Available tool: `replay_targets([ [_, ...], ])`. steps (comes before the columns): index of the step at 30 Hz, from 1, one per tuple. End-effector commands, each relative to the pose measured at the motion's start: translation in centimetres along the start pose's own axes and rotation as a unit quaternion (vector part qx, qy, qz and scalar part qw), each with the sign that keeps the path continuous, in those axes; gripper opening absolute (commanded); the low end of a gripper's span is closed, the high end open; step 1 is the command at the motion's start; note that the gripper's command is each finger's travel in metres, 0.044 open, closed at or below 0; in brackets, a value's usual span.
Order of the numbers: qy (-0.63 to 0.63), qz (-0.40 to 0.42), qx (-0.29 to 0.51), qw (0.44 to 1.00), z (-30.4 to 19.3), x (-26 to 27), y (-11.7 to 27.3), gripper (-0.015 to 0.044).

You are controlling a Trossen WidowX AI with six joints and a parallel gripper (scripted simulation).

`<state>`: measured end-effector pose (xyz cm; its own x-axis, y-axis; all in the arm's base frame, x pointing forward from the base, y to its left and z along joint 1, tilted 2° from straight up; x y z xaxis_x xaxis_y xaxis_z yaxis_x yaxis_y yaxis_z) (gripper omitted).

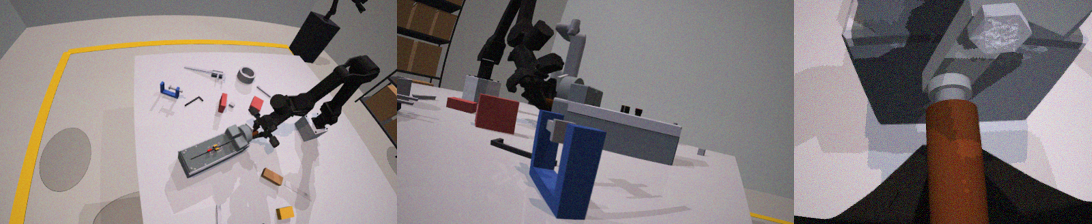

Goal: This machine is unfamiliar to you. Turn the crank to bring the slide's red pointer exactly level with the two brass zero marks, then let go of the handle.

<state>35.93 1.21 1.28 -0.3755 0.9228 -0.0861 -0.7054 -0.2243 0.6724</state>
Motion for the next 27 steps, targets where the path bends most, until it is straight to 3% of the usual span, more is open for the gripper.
replay_targets([
  [1,0.001,0.009,-0.002,1.000,0.26,0.83,0.23,0.0000],
  [27,0.001,0.009,-0.002,1.000,1.05,1.50,0.97,0.0000],
])
Point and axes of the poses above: the point midway between the two fingers, 35 mm back from their tips, its own y axis back along the fingers, its own x axis across the jaws, z = x × y, the point moved 3 cm from there along y, back along the fingers, and after that the axes turned 4 degrees about y, right-handed, at the moved point
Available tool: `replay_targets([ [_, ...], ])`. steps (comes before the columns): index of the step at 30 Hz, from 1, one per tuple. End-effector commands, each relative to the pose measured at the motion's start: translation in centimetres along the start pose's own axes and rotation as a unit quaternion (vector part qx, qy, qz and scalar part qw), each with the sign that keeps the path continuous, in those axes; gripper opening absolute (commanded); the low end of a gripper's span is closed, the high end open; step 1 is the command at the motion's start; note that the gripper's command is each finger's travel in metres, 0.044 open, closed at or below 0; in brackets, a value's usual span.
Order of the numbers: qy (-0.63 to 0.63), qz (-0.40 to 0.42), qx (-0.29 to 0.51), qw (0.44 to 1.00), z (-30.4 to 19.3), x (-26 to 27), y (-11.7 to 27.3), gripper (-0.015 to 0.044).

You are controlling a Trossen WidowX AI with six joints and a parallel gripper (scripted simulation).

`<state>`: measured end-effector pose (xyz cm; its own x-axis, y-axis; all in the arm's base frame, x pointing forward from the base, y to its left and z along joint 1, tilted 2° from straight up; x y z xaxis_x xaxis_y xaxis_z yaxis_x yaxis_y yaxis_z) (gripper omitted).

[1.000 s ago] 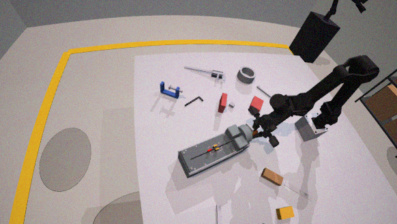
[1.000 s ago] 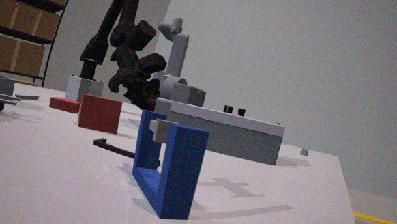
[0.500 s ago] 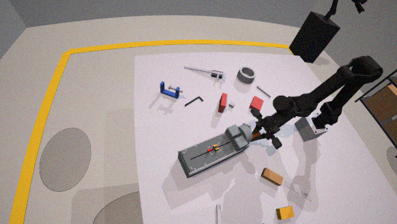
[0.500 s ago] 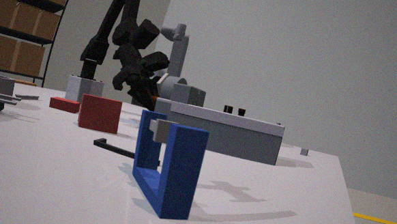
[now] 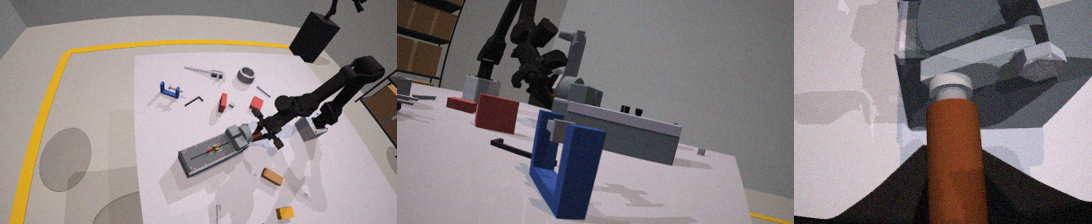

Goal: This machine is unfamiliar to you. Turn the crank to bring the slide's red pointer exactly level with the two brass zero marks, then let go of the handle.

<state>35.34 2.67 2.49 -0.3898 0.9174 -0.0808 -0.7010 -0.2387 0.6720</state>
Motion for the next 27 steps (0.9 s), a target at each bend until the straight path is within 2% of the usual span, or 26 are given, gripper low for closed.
replay_targets([
  [1,0.000,0.000,0.000,1.000,0.00,0.00,0.00,0.0000],
  [9,0.000,0.000,0.000,1.000,0.00,0.00,0.00,0.0000],
  [25,0.000,0.000,0.000,1.000,0.00,0.00,0.00,0.0420],
  [27,0.000,0.000,0.000,1.000,0.04,-0.01,0.03,0.0440],
])
Point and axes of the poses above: the point midway between the two fingers, 35 mm back from their tips, its own y axis back along the fingers, its own x axis across the jaws, z = x × y, the point moved 3 cm from there along y, back along the fingers, and after that the axes turned 4 degrees about y, right-handed, at the moved point
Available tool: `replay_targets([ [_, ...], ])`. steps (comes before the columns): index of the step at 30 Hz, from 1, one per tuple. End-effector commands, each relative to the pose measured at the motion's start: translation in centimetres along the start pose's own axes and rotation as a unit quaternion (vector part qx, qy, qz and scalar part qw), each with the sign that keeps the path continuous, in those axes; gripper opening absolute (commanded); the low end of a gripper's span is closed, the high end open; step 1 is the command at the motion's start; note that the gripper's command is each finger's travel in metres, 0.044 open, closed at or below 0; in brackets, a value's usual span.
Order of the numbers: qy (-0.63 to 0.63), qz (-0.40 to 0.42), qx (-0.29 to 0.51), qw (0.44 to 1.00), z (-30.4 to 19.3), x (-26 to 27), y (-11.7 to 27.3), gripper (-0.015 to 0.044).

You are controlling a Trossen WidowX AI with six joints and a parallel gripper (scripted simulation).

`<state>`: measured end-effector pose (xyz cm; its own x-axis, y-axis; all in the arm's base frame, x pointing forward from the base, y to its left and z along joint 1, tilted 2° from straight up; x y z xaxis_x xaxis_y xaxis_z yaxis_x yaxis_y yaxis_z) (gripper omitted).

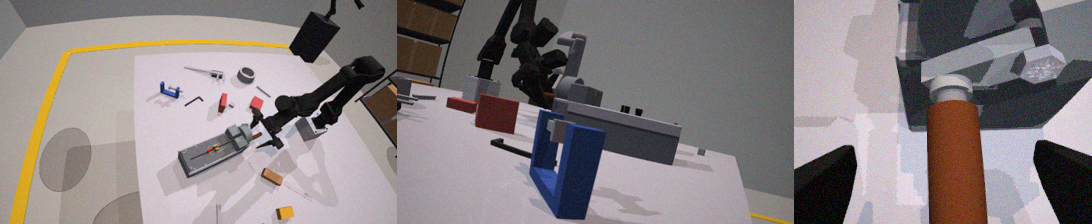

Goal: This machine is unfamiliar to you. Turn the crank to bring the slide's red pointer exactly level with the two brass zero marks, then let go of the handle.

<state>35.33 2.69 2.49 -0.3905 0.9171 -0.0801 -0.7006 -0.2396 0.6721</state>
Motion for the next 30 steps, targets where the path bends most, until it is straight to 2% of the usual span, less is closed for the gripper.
replay_targets([
  [1,0.000,0.000,0.000,1.000,0.2,0.0,0.1,0.0440],
  [18,0.000,0.000,-0.001,1.000,4.1,-0.4,3.8,0.0440],
  [30,0.001,-0.001,-0.002,1.000,10.7,-0.9,10.5,0.0440],
])
Point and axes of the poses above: the point midway between the two fingers, 35 mm back from their tips, its own y axis back along the fingers, its own x axis across the jaws, z = x × y, the point moved 3 cm from there along y, back along the fingers, and after that the axes turned 4 degrees about y, right-handed, at the moved point
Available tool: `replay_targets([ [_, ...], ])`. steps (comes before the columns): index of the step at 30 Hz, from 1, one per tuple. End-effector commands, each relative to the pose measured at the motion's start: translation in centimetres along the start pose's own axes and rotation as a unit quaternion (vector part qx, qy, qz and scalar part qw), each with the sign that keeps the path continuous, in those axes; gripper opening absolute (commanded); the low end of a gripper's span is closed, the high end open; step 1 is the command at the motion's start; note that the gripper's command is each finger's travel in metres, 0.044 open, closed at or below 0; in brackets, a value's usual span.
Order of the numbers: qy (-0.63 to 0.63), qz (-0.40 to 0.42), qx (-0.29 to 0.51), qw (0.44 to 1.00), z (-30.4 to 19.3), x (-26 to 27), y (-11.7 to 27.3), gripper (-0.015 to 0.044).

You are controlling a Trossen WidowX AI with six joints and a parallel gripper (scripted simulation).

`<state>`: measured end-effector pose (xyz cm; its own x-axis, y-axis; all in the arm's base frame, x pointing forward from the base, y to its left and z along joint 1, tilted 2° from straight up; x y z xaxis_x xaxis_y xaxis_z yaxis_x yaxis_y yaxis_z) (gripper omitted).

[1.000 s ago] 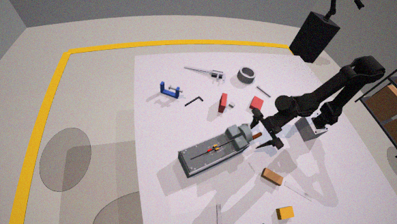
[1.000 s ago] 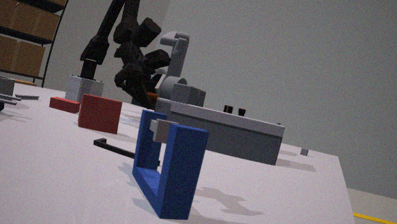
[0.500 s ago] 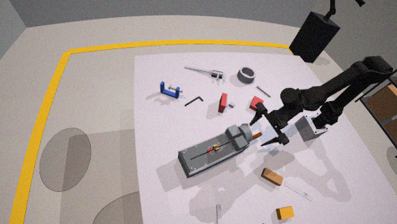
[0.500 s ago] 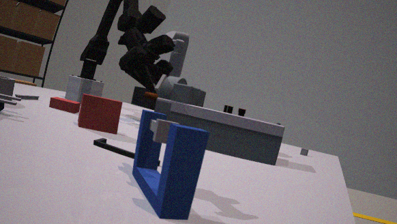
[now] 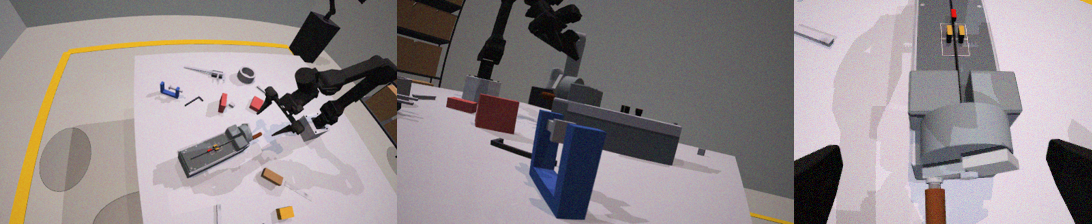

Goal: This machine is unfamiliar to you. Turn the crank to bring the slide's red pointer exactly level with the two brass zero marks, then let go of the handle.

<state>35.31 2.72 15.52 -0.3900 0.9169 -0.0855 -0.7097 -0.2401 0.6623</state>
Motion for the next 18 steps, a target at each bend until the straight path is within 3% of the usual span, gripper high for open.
replay_targets([
  [1,-0.002,0.001,0.004,1.000,1.2,0.1,1.7,0.0440],
  [18,-0.056,-0.020,0.031,0.998,7.2,-1.5,-3.0,0.0440],
])
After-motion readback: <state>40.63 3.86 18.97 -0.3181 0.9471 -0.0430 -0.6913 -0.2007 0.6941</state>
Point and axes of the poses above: the point midway between the two fingers, 35 mm back from their tips, its own y axis back along the fingers, its own x axis across the jaws, z = x × y, the point moved 3 cm from there along y, back along the fingers, and after that the axes turned 4 degrees about y, right-handed, at the moved point
